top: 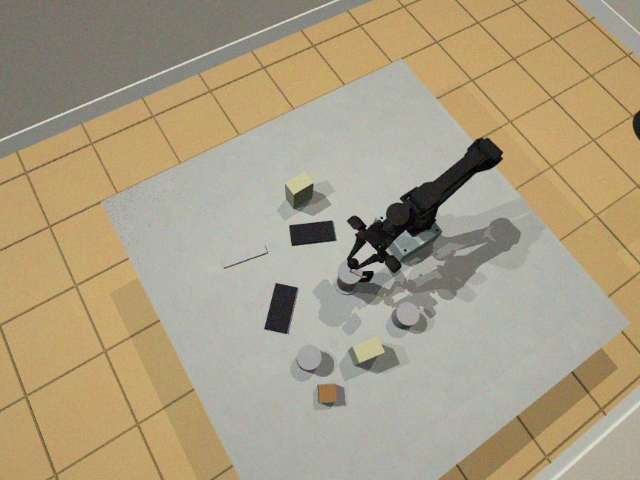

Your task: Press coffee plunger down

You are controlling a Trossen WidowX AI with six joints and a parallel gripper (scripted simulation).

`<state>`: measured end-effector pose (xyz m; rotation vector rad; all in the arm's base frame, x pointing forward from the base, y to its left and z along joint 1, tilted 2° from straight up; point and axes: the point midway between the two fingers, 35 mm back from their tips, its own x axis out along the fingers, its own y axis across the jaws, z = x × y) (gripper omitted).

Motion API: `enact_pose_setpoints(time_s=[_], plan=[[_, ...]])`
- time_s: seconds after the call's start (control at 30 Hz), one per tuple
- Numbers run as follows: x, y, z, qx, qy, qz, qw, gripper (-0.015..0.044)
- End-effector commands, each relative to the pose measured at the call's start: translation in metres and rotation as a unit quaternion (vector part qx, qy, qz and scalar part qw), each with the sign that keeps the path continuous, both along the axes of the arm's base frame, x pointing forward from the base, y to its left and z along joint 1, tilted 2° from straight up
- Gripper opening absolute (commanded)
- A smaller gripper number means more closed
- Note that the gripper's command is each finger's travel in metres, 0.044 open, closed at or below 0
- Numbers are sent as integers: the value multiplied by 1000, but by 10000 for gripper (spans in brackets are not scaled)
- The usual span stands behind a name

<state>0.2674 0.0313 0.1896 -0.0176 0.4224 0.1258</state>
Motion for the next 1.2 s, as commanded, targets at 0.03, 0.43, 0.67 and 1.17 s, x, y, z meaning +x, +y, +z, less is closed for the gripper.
enact_pose_setpoints(time_s=[0.03, 0.43, 0.67, 1.17], plan=[[0, 0, -25, -2, 25, -2, 1000, 127], [3, 1, -44, -2, 25, -2, 1000, 127], [6, 1, -54, -2, 25, -2, 1000, 127], [16, 4, -59, -2, 24, -2, 1000, 127]])
